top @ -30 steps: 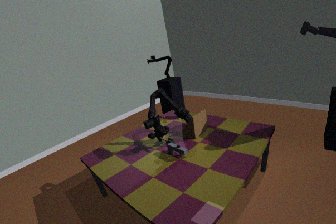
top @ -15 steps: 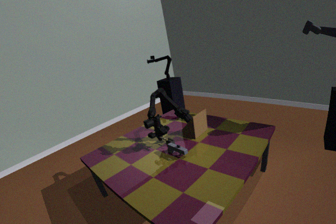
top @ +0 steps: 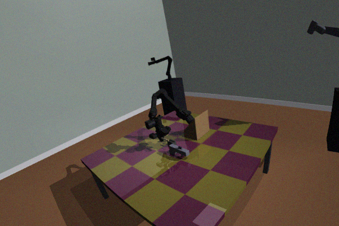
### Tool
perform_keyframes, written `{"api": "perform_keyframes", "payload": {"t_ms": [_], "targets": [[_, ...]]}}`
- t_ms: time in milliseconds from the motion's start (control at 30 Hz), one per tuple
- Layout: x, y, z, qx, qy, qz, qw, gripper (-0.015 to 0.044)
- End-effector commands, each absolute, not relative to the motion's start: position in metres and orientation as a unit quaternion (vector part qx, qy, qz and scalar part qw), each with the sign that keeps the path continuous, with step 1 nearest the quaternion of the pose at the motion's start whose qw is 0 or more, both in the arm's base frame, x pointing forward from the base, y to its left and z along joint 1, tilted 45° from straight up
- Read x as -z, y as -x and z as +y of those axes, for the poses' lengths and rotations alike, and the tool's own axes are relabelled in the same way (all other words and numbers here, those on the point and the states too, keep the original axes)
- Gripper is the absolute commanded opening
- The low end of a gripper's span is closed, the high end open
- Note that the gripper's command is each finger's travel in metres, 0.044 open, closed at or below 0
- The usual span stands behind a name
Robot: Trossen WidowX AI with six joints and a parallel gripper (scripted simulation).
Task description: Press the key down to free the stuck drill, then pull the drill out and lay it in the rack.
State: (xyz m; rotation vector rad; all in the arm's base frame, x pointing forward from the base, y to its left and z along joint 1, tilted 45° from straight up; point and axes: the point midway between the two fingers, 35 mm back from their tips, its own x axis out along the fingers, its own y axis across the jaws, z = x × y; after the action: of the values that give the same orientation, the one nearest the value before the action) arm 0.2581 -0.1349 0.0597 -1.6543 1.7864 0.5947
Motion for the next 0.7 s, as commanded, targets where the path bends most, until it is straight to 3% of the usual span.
{"api": "perform_keyframes", "payload": {"t_ms": [0, 667], "targets": [[-0.062, -0.260, -0.133, -0.222, 0.628, 0.677, 0.313, 0.0000], [-0.061, -0.229, -0.134, -0.223, 0.628, 0.677, 0.313, 0.0000]]}}
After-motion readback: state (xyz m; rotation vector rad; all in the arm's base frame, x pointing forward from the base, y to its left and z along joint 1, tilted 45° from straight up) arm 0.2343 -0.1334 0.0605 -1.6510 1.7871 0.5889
